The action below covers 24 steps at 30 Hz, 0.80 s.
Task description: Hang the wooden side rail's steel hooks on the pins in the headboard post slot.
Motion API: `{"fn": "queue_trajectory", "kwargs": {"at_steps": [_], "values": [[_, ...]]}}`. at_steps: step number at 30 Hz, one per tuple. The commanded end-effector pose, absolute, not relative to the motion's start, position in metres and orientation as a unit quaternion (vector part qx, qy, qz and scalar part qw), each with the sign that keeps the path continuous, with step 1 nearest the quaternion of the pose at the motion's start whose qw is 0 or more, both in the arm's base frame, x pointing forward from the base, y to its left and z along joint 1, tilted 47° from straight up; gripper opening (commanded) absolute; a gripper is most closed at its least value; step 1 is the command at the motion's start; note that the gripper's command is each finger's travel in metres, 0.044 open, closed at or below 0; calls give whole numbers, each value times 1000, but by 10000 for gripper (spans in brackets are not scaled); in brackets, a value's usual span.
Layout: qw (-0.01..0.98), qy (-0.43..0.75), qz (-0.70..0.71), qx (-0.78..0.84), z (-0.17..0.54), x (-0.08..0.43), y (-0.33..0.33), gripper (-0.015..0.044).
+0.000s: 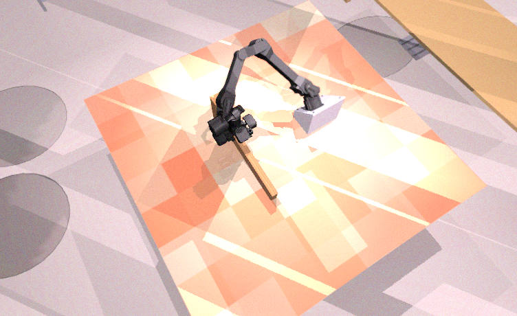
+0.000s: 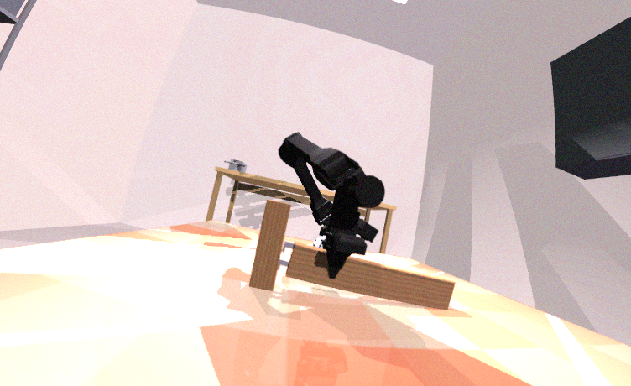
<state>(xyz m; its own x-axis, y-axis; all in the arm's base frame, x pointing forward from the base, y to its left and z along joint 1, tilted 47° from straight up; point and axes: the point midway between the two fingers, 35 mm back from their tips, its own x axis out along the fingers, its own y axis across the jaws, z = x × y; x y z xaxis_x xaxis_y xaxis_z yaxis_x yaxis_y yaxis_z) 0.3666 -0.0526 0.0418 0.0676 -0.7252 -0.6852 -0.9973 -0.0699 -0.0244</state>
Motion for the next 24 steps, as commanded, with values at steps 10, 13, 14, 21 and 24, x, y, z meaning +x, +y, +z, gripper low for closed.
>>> {"fn": "queue_trajectory", "kwargs": {"at_steps": [10, 13, 14, 21, 24], "values": [[261, 626, 262, -686, 46, 368, -51, 0], [261, 626, 262, -686, 47, 368, -51, 0], [261, 626, 262, -686, 47, 368, -51, 0], [261, 626, 262, -686, 47, 368, -52, 0], [261, 626, 262, -686, 47, 368, -52, 0]]}}
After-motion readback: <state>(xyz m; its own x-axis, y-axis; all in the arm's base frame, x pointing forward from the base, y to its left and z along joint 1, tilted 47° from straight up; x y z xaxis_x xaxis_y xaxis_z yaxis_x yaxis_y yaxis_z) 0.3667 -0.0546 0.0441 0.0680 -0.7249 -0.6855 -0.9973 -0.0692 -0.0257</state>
